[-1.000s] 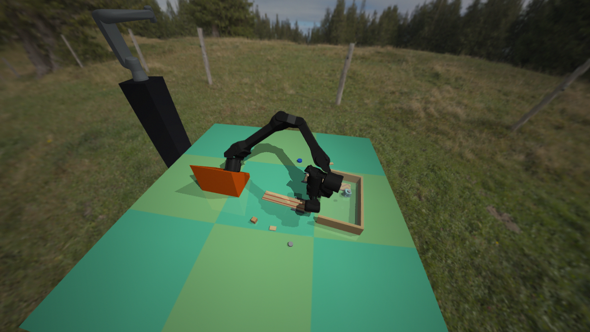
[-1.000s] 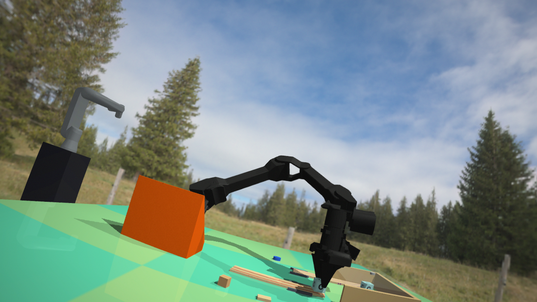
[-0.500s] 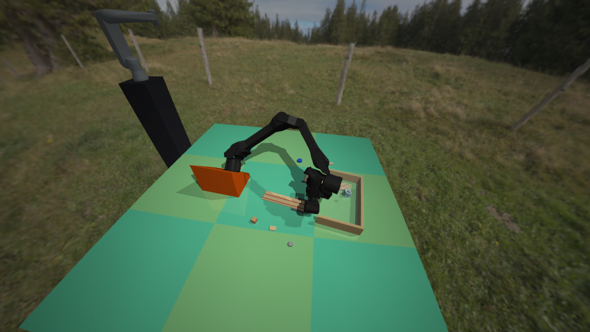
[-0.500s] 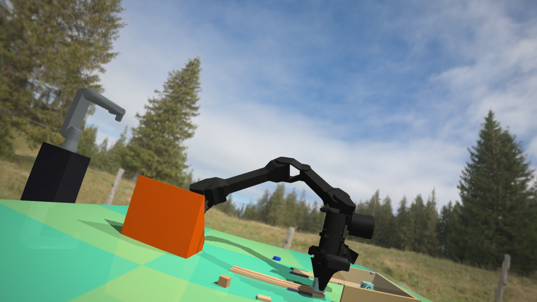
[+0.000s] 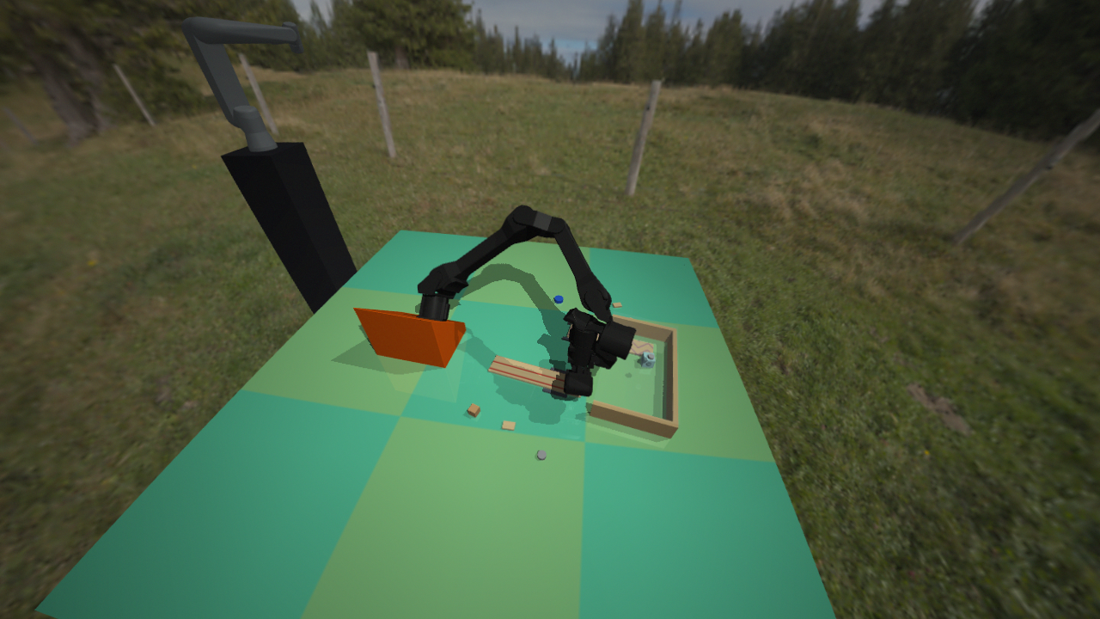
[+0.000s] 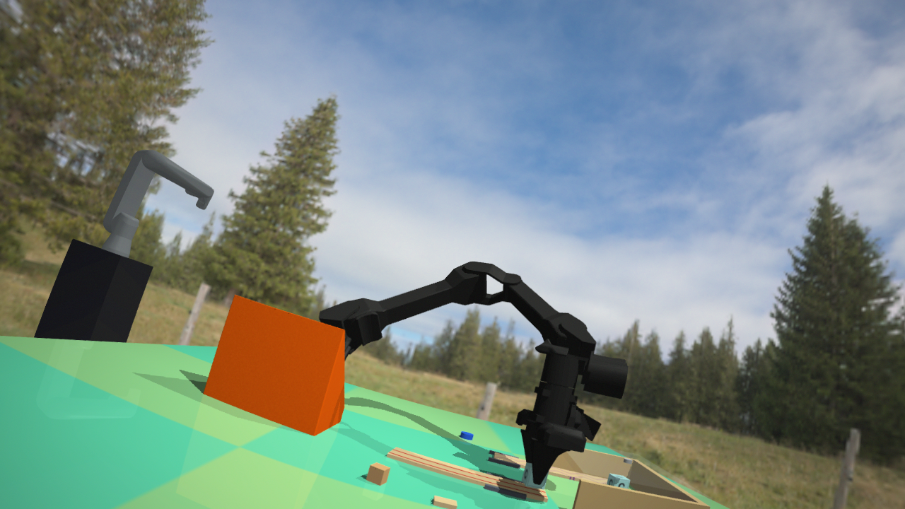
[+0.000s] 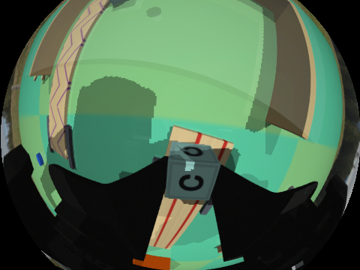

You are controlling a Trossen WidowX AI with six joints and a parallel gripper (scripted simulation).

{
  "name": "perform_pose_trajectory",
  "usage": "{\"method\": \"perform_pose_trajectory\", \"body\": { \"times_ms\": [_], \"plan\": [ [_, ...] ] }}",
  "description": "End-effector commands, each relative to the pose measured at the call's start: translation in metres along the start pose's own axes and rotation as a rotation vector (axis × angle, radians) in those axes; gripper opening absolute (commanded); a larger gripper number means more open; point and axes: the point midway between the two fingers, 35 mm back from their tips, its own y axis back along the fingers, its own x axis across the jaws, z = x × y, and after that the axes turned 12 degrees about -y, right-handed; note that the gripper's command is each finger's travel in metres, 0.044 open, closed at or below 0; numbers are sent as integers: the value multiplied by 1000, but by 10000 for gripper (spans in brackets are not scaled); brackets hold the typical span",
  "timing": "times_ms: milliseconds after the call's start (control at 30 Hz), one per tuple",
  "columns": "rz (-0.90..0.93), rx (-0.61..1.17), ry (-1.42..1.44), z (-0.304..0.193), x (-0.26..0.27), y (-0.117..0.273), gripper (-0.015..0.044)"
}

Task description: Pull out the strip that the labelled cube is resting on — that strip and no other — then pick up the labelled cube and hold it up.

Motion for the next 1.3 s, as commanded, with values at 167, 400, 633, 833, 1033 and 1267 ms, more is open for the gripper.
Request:
{"method": "perform_pose_trajectory", "body": {
  "times_ms": [167, 400, 633, 833, 1033, 1267],
  "plan": [
    [-1, 3, -6, -34, -4, 25, 0],
    [1, 5, -9, -53, -5, 36, 0],
    [1, 5, -9, -72, -6, 37, 0],
    [1, 6, -10, -93, -7, 36, 0],
    [0, 6, -11, -94, -7, 54, 0],
    [-1, 7, -11, -95, -7, 72, 0]
  ]
}}
